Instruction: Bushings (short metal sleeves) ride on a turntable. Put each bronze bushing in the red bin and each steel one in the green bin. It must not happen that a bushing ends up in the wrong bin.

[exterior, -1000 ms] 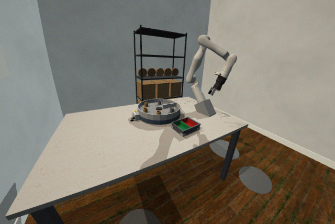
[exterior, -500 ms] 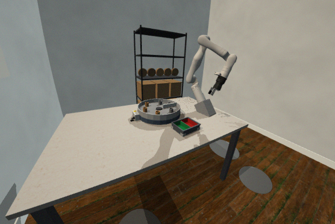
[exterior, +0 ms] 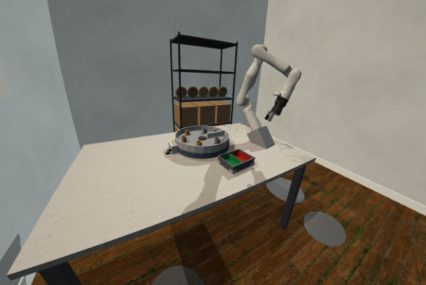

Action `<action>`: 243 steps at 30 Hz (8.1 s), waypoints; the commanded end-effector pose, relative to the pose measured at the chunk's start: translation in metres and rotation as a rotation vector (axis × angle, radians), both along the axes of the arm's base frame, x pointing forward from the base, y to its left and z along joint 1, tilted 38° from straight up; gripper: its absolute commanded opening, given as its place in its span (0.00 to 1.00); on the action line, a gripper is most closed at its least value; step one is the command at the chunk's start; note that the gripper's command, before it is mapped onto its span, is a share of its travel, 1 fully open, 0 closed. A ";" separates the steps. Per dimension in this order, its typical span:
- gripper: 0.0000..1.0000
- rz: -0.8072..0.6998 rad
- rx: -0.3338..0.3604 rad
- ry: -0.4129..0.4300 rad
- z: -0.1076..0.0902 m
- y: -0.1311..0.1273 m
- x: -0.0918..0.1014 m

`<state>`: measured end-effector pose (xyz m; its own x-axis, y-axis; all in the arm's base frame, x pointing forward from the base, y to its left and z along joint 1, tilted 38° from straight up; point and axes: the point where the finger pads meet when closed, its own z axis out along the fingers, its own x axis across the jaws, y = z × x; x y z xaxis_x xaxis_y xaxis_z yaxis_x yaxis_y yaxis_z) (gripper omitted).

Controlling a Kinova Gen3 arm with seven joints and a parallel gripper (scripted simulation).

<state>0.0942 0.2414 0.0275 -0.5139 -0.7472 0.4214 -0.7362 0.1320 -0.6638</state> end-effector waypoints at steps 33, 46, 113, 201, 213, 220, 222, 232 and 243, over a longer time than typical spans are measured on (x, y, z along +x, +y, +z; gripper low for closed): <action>1.00 0.000 0.002 0.000 0.000 0.001 0.000; 1.00 0.000 0.002 0.000 0.000 0.001 0.000; 1.00 0.000 0.002 0.000 0.000 0.001 0.000; 1.00 0.000 0.002 0.000 0.000 0.001 0.000; 1.00 0.000 0.002 0.000 0.000 0.001 0.000; 1.00 0.000 0.002 0.000 0.000 0.001 0.000; 1.00 0.000 0.002 0.000 0.000 0.001 0.000; 1.00 0.000 0.002 0.000 0.000 0.001 0.000; 1.00 0.000 0.002 0.000 0.000 0.001 0.000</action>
